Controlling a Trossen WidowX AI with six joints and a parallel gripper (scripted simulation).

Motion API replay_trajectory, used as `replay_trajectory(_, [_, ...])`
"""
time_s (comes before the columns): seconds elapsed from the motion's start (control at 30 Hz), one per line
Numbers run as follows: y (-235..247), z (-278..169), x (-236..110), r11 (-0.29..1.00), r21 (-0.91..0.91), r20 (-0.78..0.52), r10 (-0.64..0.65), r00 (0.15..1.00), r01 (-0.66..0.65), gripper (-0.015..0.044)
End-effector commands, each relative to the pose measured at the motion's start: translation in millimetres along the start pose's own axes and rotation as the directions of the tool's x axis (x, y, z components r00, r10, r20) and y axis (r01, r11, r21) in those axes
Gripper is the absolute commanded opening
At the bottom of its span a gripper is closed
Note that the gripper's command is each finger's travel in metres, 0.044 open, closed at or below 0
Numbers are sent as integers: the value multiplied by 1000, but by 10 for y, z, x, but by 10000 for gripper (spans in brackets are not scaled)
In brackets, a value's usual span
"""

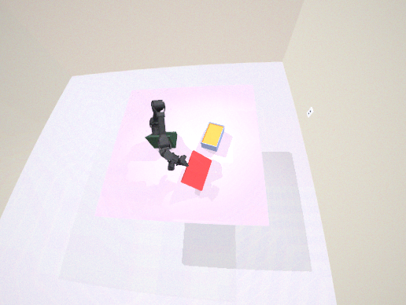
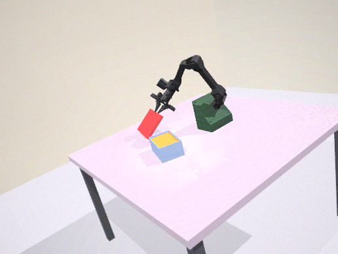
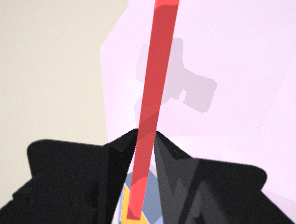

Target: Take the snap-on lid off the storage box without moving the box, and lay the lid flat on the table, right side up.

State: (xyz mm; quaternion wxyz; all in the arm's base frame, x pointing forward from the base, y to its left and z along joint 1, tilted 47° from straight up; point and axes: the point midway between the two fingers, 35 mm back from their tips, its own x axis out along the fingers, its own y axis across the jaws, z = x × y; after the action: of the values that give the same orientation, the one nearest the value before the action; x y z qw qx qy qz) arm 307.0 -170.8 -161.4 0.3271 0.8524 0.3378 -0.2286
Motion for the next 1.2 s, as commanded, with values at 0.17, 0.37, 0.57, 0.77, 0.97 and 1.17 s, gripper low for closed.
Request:
replay_trajectory(0.17, [-43,7,44,1000,-1,3,4,1000,-4,0])
replay_trajectory(0.37, [-80,6,75,1000,-1,3,4,1000,-4,0])
replay_trajectory(0.57, [-117,6,106,1000,-1,3,4,1000,-4,0])
replay_trajectory(0.77, [-154,5,138,1000,-1,3,4,1000,-4,0])
replay_trajectory(0.97, [-191,4,169,1000,0,2,4,1000,-4,0])
replay_trajectory(1.17, [-229,4,200,1000,0,2,4,1000,-4,0])
